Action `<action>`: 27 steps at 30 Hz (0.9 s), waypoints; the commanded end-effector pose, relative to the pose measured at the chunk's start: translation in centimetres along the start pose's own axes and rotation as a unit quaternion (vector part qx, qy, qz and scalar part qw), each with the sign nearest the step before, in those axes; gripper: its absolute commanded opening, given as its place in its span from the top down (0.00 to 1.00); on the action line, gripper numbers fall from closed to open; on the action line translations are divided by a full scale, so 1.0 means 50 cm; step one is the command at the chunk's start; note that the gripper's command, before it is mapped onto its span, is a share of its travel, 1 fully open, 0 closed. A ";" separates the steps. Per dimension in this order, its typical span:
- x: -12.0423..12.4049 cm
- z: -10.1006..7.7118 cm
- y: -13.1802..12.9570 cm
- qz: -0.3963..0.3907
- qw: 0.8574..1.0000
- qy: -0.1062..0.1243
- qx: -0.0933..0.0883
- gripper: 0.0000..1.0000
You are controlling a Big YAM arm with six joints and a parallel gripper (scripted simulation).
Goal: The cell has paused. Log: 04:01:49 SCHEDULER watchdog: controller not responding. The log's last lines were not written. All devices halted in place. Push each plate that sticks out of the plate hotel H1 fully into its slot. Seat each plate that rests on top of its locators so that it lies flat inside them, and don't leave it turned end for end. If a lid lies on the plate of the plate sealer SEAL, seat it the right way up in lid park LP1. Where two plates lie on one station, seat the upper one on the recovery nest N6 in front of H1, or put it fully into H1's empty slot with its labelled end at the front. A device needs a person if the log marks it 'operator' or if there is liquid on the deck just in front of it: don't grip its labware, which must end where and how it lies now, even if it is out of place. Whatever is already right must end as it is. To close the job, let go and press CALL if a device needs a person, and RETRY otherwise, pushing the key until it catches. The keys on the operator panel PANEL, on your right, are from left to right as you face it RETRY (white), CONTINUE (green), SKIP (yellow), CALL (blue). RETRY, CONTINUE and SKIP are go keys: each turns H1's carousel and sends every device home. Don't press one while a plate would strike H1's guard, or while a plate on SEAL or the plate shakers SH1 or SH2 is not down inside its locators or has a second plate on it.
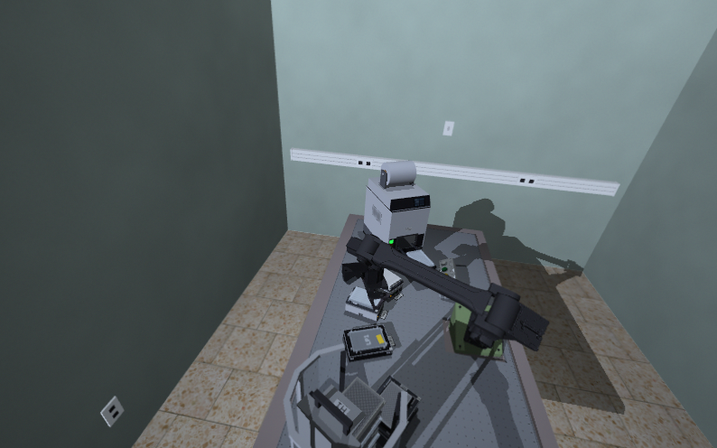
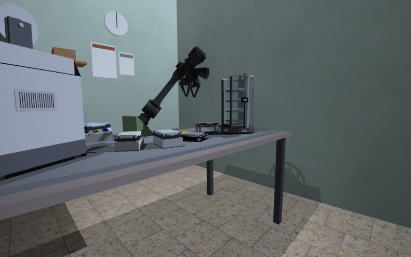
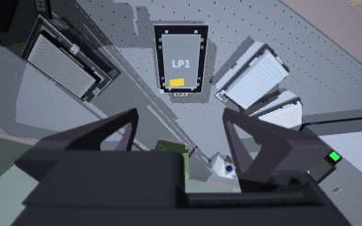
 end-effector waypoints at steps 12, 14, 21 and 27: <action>-0.026 -0.028 -0.009 -0.013 1.000 -0.013 0.009 0.00; -0.026 -0.028 -0.009 -0.013 1.000 -0.013 0.009 0.00; -0.026 -0.028 -0.009 -0.013 1.000 -0.013 0.009 0.00; -0.019 -0.034 -0.055 0.082 0.996 -0.021 0.012 0.00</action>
Point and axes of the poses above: the point where the finger pads meet when closed, its own z axis out along the fingers, its own y axis across the jaws, x = y × z, the point moved 3 cm from there along -z, back along the fingers, and after that the axes turned 11 degrees about z, right-handed, at the moved point
